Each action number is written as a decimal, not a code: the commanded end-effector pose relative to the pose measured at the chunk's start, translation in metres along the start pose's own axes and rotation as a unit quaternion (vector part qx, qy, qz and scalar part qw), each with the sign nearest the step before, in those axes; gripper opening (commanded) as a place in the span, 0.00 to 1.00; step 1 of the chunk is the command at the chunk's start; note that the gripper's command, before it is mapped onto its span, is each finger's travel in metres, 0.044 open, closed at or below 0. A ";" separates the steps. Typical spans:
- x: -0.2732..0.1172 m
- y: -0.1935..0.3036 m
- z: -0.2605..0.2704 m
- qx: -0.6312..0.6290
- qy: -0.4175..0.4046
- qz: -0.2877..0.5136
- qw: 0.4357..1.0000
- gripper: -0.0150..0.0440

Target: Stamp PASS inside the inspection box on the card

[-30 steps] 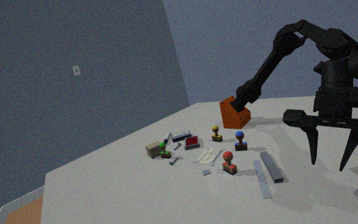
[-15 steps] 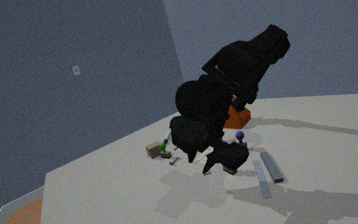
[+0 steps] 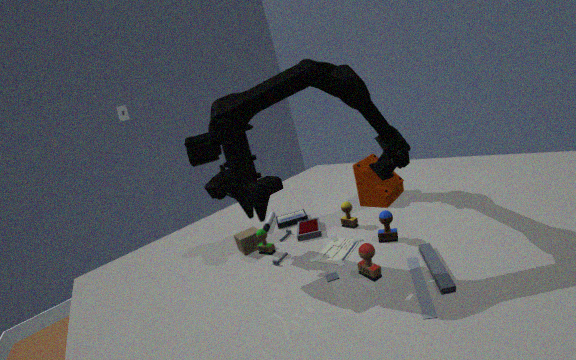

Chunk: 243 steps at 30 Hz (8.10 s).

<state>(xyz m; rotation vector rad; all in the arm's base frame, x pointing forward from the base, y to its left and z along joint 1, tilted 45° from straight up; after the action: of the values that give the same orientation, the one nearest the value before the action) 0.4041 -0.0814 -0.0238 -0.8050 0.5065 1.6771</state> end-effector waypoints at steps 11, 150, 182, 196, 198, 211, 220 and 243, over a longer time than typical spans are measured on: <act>0.002 0.003 -0.005 -0.017 -0.017 -0.008 1.000 0.61; 0.036 0.001 -0.005 -0.020 -0.016 -0.007 1.000 0.25; 0.020 0.002 -0.005 -0.019 -0.016 -0.007 1.000 0.25; 0.013 0.002 -0.005 -0.019 -0.016 -0.007 1.000 0.25; 0.012 0.002 -0.005 -0.019 -0.016 -0.007 1.000 0.25; 0.005 0.003 -0.005 -0.019 -0.017 -0.007 1.000 0.25; 0.002 0.005 -0.005 -0.019 -0.017 -0.007 1.000 0.25; -0.004 0.074 0.016 -0.018 -0.016 -0.006 1.000 0.25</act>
<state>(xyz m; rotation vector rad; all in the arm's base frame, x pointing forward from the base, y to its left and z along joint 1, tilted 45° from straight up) 0.3379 -0.0904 -0.0184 -0.7980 0.4499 1.6905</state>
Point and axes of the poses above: the point midway between the two fingers, 35 mm back from their tips, its own x axis out along the fingers, its own z axis across the jaws, y = z × x, the point moved 4 cm from there along -x, back along the fingers, and after that the axes turned 8 degrees about -x, right-handed, at the moved point
